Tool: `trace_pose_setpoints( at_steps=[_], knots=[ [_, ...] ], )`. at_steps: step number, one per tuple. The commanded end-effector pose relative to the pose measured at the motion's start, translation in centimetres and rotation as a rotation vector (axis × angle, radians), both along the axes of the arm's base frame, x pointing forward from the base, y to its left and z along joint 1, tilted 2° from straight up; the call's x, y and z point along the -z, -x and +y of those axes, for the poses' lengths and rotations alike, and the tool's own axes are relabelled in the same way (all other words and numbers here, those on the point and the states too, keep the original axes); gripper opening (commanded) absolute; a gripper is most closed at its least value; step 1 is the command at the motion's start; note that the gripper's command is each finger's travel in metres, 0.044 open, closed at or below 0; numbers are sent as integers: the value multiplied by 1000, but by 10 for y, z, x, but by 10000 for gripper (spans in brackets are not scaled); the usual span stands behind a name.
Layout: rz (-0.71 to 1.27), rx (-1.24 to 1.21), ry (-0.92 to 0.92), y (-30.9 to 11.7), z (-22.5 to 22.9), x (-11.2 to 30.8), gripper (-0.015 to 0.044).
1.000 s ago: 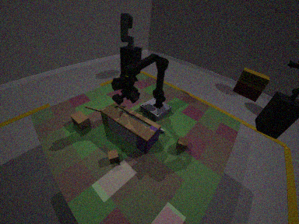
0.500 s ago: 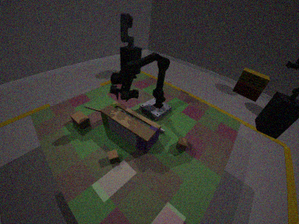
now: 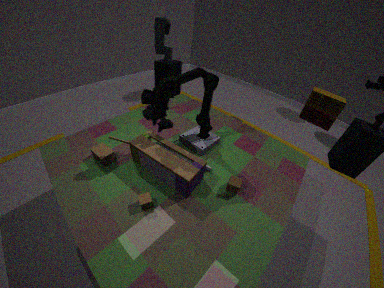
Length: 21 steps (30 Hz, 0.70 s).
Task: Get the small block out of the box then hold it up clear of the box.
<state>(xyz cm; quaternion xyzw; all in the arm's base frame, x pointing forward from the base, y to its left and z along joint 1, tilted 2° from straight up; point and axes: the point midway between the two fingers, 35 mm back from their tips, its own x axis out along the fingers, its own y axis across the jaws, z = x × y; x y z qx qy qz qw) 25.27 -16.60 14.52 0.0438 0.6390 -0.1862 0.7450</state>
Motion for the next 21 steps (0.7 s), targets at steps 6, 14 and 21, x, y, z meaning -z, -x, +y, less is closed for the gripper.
trace_pose_setpoints(
  at_steps=[6, 14, 21],
  knots=[
    [-333, 1229, -314, 16, -7, -4, 285],
    [-419, 1763, -472, 21, -11, -7, 285],
    [-459, 2230, -613, 25, -14, -9, 285]
  ],
)
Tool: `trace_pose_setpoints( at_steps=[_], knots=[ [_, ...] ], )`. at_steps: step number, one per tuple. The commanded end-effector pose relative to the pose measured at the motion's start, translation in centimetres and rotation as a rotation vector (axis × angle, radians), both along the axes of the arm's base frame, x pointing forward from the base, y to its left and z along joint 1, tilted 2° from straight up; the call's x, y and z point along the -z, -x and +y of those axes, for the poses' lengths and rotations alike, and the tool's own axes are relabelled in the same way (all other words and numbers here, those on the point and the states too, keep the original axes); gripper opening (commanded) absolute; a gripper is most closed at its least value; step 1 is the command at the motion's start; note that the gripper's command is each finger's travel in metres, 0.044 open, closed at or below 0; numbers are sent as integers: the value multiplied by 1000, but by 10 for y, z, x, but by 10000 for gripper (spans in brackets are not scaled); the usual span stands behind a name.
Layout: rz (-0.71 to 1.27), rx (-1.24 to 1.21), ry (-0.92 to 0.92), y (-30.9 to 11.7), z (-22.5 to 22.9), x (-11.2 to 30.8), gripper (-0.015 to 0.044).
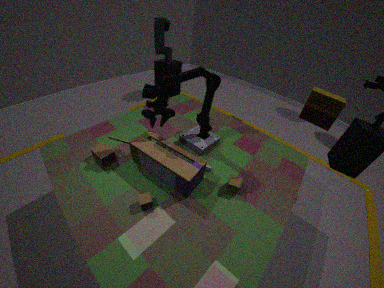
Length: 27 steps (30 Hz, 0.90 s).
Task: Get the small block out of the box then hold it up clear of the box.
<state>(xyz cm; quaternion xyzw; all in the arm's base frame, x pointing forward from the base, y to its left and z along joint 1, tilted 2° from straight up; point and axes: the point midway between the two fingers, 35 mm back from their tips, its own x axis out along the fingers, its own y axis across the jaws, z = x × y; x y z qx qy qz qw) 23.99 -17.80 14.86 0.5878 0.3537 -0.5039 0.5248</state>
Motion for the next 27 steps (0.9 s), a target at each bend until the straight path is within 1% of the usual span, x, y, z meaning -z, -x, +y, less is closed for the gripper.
trace_pose_setpoints(
  at_steps=[1, 8, 24, 26, 27],
  knots=[
    [-190, 871, -318, 13, -2, -6, 285],
    [-245, 1284, -485, 16, -5, -9, 285],
    [-246, 1295, -489, 16, -5, -9, 285],
    [-246, 1295, -489, 14, -7, 2, 285],
    [-246, 1295, -489, 13, -9, 15, 285]
  ],
)
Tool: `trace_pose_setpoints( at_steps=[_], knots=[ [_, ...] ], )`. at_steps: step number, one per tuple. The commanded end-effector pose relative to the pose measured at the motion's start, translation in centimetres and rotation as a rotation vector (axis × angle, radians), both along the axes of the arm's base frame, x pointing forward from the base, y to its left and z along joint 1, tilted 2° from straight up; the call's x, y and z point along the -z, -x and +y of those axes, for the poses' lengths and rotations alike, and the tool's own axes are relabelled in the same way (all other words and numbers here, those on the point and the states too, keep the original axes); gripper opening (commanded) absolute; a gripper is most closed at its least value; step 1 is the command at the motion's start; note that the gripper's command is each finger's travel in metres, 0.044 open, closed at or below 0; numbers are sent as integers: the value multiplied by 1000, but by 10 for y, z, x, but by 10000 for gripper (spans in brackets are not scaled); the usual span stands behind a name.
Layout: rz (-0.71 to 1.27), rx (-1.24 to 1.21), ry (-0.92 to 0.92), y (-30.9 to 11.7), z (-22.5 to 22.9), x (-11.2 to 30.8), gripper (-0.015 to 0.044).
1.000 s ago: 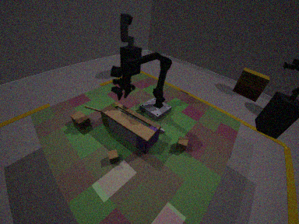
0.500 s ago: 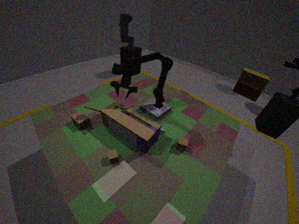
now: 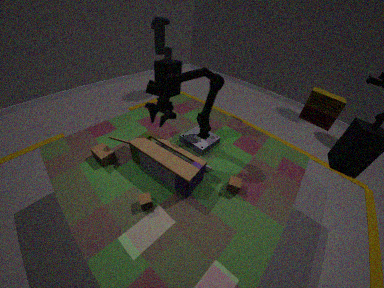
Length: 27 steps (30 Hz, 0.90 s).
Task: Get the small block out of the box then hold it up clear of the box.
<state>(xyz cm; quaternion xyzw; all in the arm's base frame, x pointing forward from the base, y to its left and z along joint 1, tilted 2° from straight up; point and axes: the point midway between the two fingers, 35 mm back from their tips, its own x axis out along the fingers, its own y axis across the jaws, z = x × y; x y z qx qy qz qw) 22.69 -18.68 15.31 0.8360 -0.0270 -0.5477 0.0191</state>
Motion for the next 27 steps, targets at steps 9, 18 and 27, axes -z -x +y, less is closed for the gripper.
trace_pose_setpoints(
  at_steps=[9, 18, 27],
  knots=[
    [7, 11, -19, 1, -3, 90, 285],
    [7, 11, -19, 1, -4, 102, 285],
    [7, 11, -19, 2, -4, 117, 285]
  ],
)
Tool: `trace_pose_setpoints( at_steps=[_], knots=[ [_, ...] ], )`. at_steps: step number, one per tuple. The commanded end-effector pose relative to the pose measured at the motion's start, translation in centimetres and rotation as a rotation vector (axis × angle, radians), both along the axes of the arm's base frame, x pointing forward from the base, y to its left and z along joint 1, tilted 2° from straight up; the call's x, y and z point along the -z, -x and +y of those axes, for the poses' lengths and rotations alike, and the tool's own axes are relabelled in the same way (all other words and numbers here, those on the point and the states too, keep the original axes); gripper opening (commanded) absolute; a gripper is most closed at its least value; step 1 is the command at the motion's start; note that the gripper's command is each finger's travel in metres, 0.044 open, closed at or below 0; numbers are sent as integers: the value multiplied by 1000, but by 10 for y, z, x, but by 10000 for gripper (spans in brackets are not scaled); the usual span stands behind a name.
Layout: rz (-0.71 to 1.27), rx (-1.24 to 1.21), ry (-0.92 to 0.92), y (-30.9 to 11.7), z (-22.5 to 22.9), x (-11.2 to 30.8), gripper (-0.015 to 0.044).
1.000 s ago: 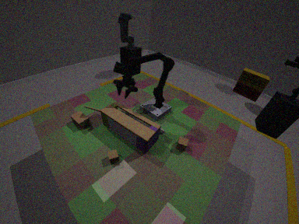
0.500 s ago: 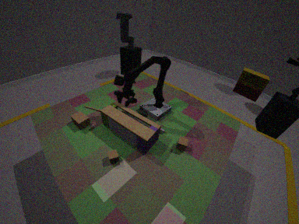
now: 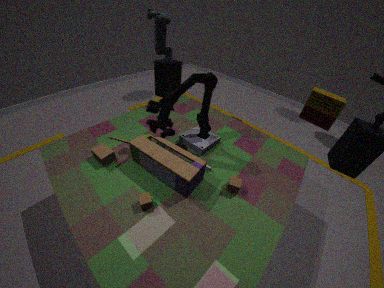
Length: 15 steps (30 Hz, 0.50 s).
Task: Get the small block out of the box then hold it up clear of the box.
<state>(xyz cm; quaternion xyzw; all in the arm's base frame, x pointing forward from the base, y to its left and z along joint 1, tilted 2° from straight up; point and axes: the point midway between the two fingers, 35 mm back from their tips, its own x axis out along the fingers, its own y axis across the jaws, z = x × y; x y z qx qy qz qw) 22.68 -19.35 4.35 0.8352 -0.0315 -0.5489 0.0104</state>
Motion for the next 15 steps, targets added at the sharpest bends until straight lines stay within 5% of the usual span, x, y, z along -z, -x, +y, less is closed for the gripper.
trace_pose_setpoints(
  at_steps=[1, 15],
  knots=[
    [5, -6, -9, 2, 2, 9, 285],
    [6, -6, -10, 4, 3, 31, 285]
  ],
)
